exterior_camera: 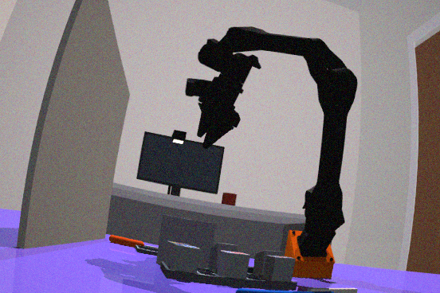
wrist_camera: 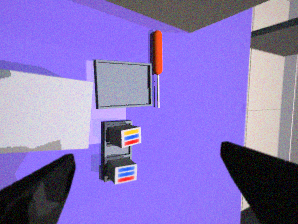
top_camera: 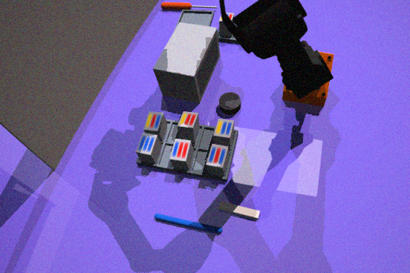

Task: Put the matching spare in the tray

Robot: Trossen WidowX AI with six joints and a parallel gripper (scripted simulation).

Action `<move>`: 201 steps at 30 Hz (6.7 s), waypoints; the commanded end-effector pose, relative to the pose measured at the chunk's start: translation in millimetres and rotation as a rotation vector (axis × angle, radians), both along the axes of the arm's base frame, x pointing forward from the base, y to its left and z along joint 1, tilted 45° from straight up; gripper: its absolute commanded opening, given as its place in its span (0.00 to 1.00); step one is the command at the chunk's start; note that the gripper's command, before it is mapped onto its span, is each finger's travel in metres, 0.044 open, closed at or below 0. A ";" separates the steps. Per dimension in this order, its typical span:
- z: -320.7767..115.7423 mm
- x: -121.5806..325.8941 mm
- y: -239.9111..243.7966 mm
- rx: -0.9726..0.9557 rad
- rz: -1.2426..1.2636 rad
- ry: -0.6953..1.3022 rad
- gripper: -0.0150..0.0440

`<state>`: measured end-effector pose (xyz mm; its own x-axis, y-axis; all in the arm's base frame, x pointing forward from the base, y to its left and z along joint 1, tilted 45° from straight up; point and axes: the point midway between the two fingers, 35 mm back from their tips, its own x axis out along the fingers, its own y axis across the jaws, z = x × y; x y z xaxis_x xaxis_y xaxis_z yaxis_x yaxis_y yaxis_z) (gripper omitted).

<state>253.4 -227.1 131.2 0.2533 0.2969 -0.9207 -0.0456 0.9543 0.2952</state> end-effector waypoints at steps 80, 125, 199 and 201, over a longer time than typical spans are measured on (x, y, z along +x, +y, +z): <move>61.3 56.9 355.0 0.139 1.390 -0.656 0.76; 26.1 58.0 390.8 0.145 1.392 -0.667 0.58; 42.4 108.7 203.1 0.081 1.363 -0.616 0.25; 33.3 112.2 192.2 0.078 1.365 -0.613 0.25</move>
<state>360.8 -20.5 174.8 0.0760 0.6672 -0.7410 -0.9970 0.0628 -0.0458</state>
